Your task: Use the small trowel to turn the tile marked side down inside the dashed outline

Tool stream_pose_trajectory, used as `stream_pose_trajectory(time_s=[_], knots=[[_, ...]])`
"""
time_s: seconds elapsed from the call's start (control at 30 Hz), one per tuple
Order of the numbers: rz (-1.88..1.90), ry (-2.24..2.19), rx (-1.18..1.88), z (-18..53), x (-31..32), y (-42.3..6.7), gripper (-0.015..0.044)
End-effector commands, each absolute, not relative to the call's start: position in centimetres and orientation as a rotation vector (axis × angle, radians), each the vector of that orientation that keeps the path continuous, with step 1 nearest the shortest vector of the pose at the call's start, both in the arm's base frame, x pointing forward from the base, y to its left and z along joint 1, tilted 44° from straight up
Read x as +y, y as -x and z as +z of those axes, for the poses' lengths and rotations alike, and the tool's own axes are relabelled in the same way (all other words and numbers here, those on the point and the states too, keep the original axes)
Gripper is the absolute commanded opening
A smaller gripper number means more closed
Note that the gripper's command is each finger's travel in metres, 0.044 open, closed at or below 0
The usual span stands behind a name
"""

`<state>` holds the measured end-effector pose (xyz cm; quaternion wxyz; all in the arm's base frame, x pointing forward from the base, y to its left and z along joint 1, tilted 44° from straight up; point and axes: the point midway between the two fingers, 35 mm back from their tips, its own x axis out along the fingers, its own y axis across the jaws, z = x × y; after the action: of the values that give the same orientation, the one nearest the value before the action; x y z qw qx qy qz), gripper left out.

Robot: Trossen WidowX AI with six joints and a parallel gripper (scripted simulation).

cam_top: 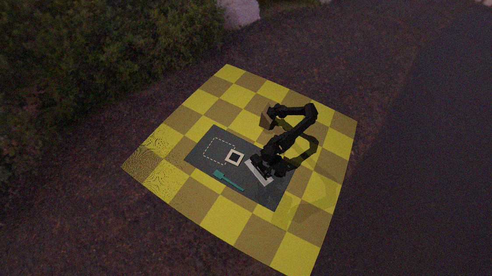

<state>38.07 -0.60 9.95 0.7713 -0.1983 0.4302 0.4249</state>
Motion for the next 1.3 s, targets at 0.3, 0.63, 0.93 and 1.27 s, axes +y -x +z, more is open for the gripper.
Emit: stream_pose_trajectory(time_s=[0.3, 0.63, 0.93, 1.27], knots=[[0.593, 0.555, 0.859, 8.9, 1.0, -36.7, 0.0300], [0.327, 0.538, 0.692, 9.3, 1.8, -34.9, 0.0300], [0.310, 0.534, 0.679, 9.2, 1.9, -35.0, 0.0300], [0.311, 0.535, 0.681, 8.2, 2.0, -36.2, 0.0300]])
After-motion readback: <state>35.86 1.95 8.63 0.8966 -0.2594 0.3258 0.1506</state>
